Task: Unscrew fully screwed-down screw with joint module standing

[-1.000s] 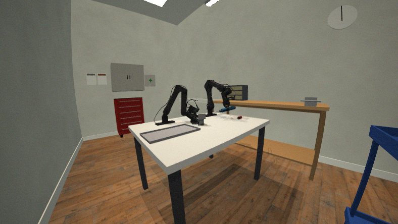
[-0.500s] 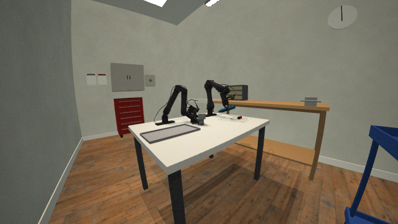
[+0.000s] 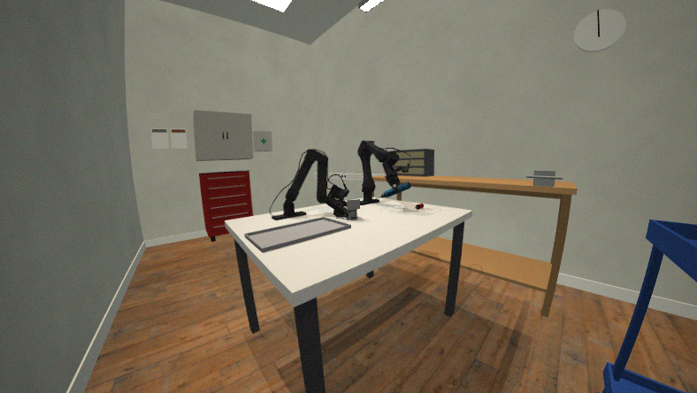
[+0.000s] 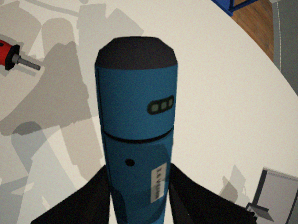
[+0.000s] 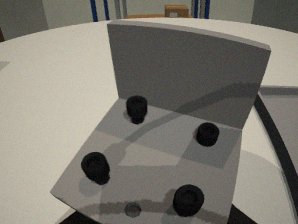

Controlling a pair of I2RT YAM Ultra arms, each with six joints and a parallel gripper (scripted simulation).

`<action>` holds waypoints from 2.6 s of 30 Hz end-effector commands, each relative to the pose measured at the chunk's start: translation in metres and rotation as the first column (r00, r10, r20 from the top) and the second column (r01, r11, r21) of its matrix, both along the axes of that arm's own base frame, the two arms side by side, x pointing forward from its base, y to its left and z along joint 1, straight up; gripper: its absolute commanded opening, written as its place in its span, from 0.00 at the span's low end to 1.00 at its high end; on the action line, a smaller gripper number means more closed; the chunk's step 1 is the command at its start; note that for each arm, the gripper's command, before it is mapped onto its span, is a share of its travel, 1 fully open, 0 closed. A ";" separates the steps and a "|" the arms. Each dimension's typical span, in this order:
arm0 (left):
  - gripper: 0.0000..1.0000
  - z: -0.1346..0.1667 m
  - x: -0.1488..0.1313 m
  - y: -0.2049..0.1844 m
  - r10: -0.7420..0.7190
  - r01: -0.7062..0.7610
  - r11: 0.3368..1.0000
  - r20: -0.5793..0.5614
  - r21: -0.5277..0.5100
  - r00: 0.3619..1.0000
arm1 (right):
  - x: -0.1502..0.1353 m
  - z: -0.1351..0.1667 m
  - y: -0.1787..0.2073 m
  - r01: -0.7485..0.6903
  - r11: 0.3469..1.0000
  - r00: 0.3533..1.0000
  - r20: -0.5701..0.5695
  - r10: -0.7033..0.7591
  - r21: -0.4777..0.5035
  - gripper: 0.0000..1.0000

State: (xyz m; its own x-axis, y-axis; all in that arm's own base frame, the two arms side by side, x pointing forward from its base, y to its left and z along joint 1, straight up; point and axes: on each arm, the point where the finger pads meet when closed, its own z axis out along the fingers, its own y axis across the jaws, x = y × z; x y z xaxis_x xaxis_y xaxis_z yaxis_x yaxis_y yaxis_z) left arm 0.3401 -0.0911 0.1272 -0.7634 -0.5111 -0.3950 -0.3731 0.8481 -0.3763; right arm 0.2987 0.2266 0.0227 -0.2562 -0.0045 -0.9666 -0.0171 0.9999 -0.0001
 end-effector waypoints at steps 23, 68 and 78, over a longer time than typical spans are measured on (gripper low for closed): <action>0.42 0.059 0.018 -0.079 -0.313 0.310 0.948 0.350 0.065 0.883 | 0.002 0.005 0.002 0.002 1.000 1.000 0.012 -0.003 0.019 0.59; 0.42 0.118 -0.018 -0.181 -0.597 0.575 0.770 0.628 0.275 0.499 | 0.002 0.005 0.002 0.002 1.000 1.000 0.012 -0.003 0.019 0.59; 0.42 0.134 -0.039 -0.207 -0.648 0.622 0.706 0.662 0.338 0.376 | 0.002 0.005 0.002 0.002 1.000 1.000 0.012 -0.003 0.019 0.59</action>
State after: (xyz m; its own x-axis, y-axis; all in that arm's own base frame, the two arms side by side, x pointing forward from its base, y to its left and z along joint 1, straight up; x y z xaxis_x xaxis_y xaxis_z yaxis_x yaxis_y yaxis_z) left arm 0.2965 -0.2849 0.2059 -0.4849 0.1105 -0.8676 0.5869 0.7766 -0.2291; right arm 0.2987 0.2266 0.0227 -0.2562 -0.0045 -0.9666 -0.0171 0.9999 -0.0001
